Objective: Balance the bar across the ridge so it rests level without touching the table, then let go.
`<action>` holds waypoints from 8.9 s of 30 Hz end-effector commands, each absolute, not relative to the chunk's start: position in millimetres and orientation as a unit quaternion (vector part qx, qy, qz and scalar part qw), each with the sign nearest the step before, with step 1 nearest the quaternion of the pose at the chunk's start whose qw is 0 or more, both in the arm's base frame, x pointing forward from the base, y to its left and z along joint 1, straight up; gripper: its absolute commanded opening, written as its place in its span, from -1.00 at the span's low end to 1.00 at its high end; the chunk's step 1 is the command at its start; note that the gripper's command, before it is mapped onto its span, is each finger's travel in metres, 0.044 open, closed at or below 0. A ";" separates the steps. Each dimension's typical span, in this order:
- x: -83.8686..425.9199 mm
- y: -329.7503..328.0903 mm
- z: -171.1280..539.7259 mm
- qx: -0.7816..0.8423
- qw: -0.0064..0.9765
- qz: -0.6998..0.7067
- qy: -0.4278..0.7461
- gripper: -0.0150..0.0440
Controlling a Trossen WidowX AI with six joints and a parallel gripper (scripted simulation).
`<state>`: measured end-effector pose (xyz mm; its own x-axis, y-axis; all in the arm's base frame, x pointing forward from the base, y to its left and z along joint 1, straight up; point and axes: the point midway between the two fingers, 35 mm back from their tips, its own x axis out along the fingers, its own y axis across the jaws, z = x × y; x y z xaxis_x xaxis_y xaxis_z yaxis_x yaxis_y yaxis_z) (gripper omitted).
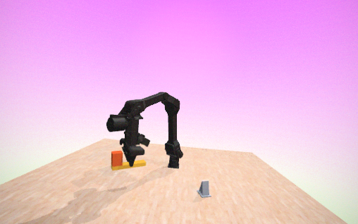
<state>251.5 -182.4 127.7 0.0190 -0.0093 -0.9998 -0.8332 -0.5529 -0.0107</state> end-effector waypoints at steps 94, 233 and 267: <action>307.2 124.2 163.2 -0.199 0.690 0.201 0.666 -0.49; 301.4 157.9 114.7 -0.115 0.708 0.122 0.686 -0.49; 301.3 157.8 111.8 -0.115 0.708 0.122 0.686 -0.49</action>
<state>301.4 158.1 113.6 0.0308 0.0179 -0.9994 -0.3322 0.9432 0.0066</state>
